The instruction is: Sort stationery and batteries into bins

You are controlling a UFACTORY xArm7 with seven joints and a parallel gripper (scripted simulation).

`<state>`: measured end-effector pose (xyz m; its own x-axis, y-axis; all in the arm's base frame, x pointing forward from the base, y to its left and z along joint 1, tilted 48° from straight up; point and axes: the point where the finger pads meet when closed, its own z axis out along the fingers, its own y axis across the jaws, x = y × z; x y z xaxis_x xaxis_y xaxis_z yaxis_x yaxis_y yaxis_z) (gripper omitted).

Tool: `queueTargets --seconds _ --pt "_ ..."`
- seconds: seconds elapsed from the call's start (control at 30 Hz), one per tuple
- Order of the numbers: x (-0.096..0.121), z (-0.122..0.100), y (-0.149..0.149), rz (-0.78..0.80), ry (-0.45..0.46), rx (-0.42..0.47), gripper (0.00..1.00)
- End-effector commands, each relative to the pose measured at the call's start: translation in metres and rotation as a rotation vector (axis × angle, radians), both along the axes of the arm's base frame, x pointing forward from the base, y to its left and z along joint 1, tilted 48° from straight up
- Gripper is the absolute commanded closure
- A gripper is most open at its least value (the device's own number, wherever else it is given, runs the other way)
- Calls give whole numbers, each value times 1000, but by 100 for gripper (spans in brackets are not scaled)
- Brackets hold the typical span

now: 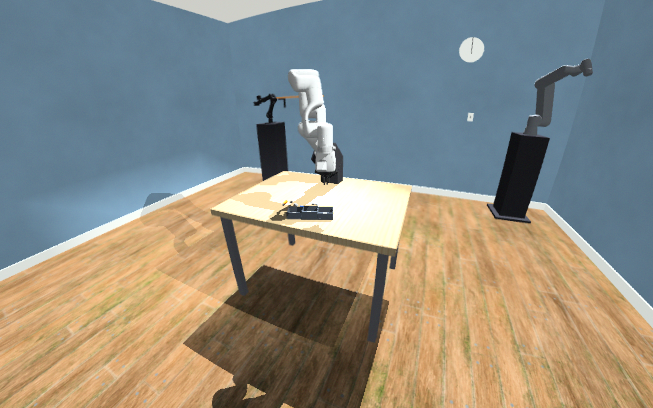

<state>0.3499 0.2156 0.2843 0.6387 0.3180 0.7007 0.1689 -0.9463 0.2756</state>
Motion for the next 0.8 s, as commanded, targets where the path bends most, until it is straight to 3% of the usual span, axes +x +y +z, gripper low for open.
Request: queueTargets --seconds 0.0,0.37,0.4,0.57,0.77 --pt "-9 7 -3 1 12 -4 93" --pt "-9 7 -3 1 12 -4 93" --pt "-8 5 -10 -32 9 33 72" --pt "-3 -9 -50 -140 0 154 72" --pt "3 -25 -95 -147 -1 161 72"
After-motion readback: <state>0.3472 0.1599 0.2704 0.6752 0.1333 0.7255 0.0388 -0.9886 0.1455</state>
